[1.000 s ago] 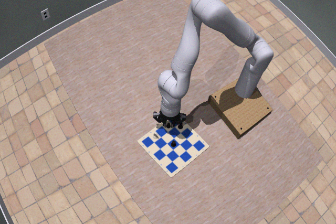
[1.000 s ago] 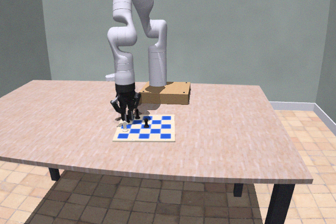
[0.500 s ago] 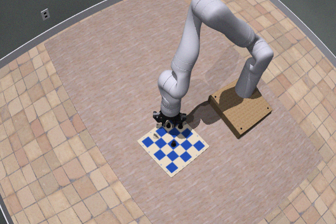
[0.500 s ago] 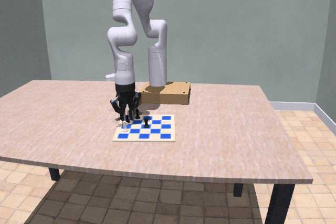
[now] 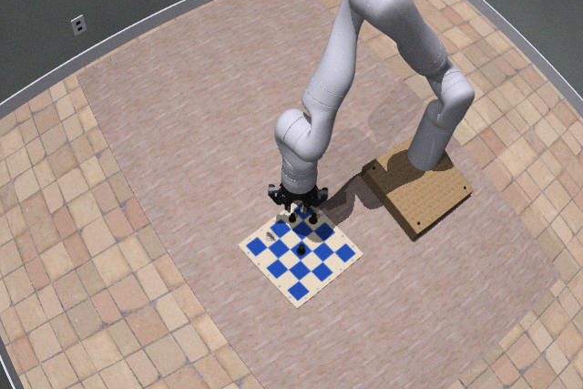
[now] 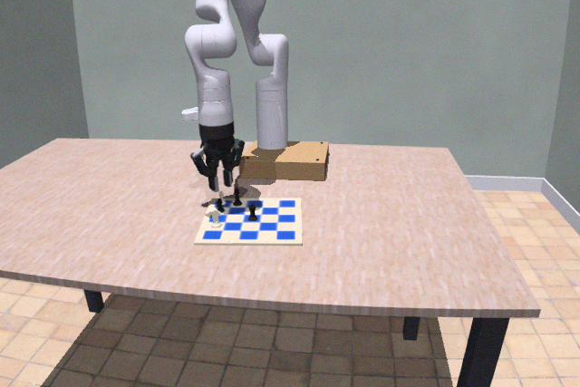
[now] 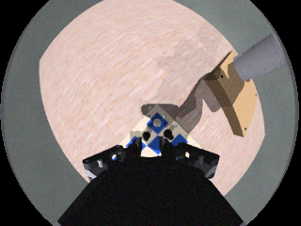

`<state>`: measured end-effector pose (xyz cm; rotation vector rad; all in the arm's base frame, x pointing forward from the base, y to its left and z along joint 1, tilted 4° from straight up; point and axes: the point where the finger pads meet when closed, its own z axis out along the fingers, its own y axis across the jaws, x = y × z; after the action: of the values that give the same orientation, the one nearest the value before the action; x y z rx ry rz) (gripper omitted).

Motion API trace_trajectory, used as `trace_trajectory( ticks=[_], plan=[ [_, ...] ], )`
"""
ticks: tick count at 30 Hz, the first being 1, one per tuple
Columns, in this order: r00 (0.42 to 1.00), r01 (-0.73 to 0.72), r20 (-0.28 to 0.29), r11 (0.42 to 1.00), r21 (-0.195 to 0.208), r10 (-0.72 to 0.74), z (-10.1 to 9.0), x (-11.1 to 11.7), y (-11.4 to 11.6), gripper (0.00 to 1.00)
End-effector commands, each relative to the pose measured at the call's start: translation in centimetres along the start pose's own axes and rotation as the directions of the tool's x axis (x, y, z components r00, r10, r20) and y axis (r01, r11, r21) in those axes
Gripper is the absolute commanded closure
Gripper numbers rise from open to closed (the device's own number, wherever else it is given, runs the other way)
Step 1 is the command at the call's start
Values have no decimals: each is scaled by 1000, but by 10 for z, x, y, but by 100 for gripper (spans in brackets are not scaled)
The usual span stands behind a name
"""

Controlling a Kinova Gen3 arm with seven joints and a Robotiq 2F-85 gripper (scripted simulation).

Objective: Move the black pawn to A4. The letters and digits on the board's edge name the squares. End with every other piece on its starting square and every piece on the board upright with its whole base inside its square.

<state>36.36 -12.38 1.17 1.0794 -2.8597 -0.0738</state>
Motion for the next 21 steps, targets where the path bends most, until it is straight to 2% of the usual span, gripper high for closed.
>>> trace_trajectory(
  ticks=[1,8,14,15,21],
  plan=[
    [1000,-6,15,1000,27,6,-18,-2,-8,66],
    [1000,-6,15,1000,27,6,-41,-1,-7,66],
    [1000,-6,15,1000,27,6,-46,-1,-7,66],
    [1000,-6,15,1000,27,6,-46,-1,-7,0],
    [1000,-6,15,1000,27,6,-46,-1,-7,0]
  ],
)
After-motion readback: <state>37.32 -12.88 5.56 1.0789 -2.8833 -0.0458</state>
